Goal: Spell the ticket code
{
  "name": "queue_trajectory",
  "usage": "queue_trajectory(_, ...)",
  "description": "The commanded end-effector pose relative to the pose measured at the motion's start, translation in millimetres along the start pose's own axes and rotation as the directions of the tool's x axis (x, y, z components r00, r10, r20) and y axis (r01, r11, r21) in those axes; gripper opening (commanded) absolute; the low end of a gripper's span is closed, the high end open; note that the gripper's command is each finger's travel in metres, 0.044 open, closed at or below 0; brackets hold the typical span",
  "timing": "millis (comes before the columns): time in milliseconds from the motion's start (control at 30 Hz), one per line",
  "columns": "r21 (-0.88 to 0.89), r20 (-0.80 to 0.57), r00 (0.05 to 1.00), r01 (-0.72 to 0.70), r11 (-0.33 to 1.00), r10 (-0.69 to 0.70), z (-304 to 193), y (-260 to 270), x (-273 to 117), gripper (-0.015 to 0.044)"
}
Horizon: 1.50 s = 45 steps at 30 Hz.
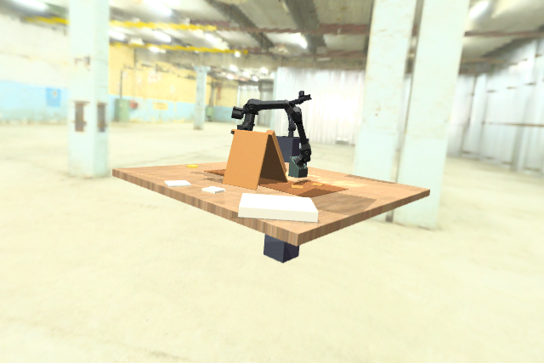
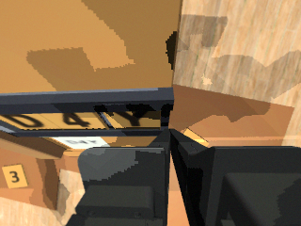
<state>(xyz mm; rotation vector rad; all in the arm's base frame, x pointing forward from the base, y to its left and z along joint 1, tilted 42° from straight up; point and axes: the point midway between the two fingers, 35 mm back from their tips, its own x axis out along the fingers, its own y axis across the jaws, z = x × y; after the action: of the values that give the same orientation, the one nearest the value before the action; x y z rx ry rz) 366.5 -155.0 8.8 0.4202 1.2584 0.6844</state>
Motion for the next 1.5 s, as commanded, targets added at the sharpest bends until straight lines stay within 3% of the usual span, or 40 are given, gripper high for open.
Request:
queue_trajectory(0, 0.003, 0.001, 1.000, -0.003, 1.000, 0.003, 1.7, -0.5, 3.0, 0.0000)
queue_trajectory(1467, 0.003, 0.002, 1.000, -0.004, 1.000, 0.004, 10.3, 2.9, 13.0, 0.0000)
